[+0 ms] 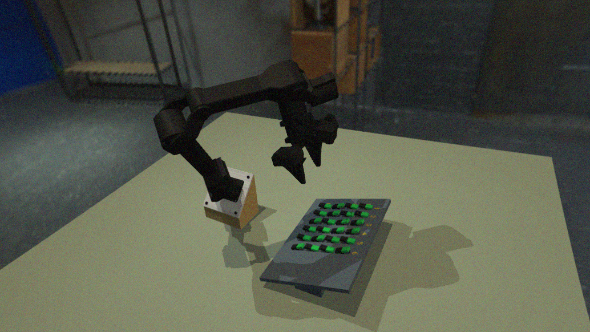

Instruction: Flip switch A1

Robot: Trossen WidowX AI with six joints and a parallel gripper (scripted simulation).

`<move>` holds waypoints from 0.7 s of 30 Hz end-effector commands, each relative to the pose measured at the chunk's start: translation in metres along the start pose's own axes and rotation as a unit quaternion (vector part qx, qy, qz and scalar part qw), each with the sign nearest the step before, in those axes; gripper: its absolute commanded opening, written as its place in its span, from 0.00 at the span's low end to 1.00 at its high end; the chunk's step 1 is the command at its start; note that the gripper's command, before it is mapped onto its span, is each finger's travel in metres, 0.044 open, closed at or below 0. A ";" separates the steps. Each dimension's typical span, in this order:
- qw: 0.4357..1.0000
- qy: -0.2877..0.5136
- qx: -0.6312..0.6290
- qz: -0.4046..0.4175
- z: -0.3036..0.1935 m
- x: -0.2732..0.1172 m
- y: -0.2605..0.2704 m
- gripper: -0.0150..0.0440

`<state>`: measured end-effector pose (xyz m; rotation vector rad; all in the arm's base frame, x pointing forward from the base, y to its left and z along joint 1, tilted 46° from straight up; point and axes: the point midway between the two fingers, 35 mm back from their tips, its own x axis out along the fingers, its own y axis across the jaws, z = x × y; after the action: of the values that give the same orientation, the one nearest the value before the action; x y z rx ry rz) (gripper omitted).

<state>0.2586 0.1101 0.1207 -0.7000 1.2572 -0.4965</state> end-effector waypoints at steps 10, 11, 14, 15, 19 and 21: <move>1.000 -0.019 0.000 0.010 0.057 0.079 0.093 0.49; 1.000 -0.020 0.001 0.010 0.059 0.084 0.098 0.44; 1.000 -0.020 0.002 0.010 0.060 0.086 0.099 0.31; 1.000 -0.020 0.002 0.010 0.060 0.086 0.099 0.26; 1.000 -0.023 0.002 0.010 0.061 0.094 0.100 0.25; 0.999 -0.031 0.002 0.010 0.061 0.114 0.100 0.25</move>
<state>0.3388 0.1301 -0.0061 -0.6813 1.2078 -0.4540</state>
